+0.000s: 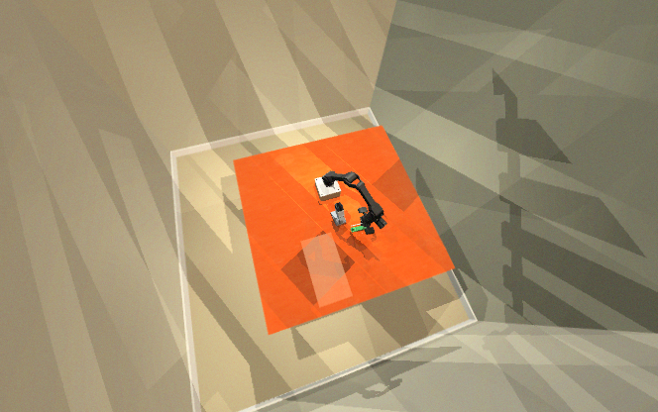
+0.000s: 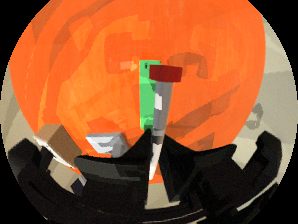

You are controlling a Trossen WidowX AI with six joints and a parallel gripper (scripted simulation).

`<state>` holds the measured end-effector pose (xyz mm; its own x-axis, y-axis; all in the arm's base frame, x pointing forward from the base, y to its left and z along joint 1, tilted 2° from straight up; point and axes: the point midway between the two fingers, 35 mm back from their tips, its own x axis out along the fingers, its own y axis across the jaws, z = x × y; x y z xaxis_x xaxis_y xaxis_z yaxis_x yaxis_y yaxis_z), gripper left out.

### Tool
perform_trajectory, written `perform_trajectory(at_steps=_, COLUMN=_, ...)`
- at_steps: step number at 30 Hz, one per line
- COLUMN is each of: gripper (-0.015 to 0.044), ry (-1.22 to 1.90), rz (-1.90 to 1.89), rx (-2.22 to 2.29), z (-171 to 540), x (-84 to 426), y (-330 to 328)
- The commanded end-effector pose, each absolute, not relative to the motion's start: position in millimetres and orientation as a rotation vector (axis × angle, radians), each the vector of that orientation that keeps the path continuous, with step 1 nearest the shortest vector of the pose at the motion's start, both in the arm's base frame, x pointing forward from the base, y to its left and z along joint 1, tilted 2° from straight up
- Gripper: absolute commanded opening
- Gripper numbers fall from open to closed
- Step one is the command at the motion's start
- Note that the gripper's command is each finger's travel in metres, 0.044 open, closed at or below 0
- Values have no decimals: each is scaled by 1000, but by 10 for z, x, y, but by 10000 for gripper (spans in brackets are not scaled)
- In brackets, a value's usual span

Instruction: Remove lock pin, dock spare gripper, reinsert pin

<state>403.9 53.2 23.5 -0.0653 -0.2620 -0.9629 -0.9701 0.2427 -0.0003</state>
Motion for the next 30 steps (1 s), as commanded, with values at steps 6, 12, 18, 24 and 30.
perform_trajectory(at_steps=6, gripper=0, ry=1535, rz=908, rx=-1198, z=235, x=4039, y=532)
perform_trajectory(at_steps=12, gripper=0, ry=1498, rz=955, rx=-1259, z=237, x=4031, y=535)
perform_trajectory(at_steps=18, gripper=0, ry=1504, rz=935, rx=-1234, z=280, x=3974, y=570)
perform_trajectory(at_steps=24, gripper=0, ry=1499, rz=944, rx=-1244, z=331, x=3825, y=613)
perform_trajectory(at_steps=30, gripper=0, ry=1494, rz=953, rx=-1255, z=374, x=3671, y=649)
